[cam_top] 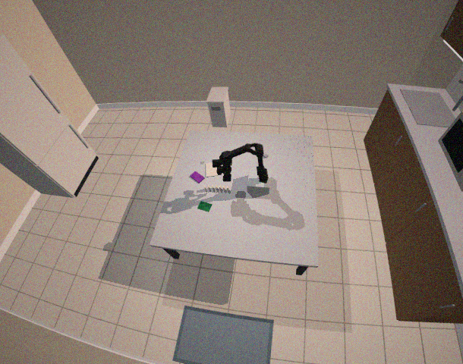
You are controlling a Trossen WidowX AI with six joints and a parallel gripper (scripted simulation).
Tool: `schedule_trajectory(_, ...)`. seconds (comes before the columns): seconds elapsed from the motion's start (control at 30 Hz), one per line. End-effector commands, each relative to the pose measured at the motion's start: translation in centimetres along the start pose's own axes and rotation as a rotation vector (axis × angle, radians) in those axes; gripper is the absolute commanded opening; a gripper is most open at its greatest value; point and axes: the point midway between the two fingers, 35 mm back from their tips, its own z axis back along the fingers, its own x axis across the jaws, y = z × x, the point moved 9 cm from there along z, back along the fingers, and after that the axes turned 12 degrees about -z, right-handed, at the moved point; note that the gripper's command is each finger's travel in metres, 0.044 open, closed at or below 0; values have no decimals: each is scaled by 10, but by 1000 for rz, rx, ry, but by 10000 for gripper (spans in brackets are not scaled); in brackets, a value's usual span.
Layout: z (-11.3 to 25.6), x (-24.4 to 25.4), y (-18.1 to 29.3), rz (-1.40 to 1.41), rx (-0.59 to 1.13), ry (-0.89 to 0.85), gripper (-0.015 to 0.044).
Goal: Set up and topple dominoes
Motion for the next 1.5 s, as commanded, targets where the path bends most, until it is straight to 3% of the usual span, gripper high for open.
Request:
schedule_trajectory(0.0, -4, 21, 18, -145, 12, 2, 107)
schedule_trajectory(0.27, -8, 22, 17, -145, 12, 2, 107)
schedule_trajectory(0.93, -132, 21, 19, -145, 13, 3, 107)
schedule_trajectory(1.4, -136, 21, 20, -145, 13, 3, 107)
schedule_trajectory(1.47, -136, 21, 20, -145, 13, 3, 160)
